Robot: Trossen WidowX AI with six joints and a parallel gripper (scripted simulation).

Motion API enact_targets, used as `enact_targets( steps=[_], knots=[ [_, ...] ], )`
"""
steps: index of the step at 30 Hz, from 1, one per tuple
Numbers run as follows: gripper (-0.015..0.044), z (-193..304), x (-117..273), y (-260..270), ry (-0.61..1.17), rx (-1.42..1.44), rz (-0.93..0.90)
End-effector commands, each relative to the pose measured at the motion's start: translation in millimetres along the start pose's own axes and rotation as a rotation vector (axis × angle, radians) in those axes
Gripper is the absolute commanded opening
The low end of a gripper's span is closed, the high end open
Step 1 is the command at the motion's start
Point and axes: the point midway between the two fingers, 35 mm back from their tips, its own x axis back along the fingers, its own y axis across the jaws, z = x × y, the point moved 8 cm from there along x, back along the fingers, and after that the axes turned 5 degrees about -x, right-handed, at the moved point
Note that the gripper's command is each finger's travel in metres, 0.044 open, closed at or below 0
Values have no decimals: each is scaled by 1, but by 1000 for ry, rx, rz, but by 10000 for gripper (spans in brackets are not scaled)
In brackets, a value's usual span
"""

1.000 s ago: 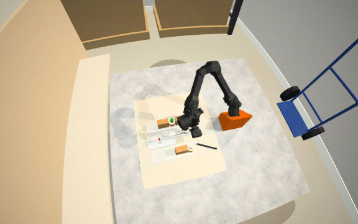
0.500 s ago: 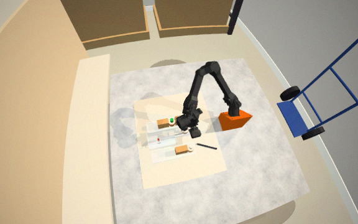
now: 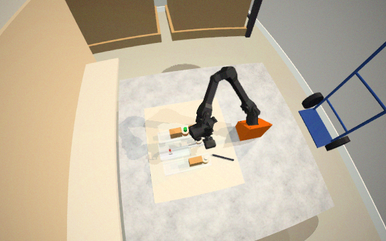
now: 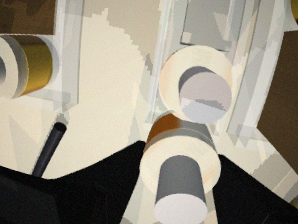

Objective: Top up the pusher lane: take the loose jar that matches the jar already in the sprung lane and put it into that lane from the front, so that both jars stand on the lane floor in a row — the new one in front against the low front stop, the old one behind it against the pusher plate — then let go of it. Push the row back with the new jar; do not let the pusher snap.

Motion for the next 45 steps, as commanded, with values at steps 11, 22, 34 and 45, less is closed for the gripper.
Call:
enact_targets(
  steps=[11, 22, 34, 45],
  knots=[
    [0, -11, 3, -1, -18, -11, 0],
    [0, -16, 3, -1, -18, -12, 1],
    [0, -20, 5, -1, -19, -12, 1],
    [0, -24, 6, -2, -19, -12, 1]
  ],
)
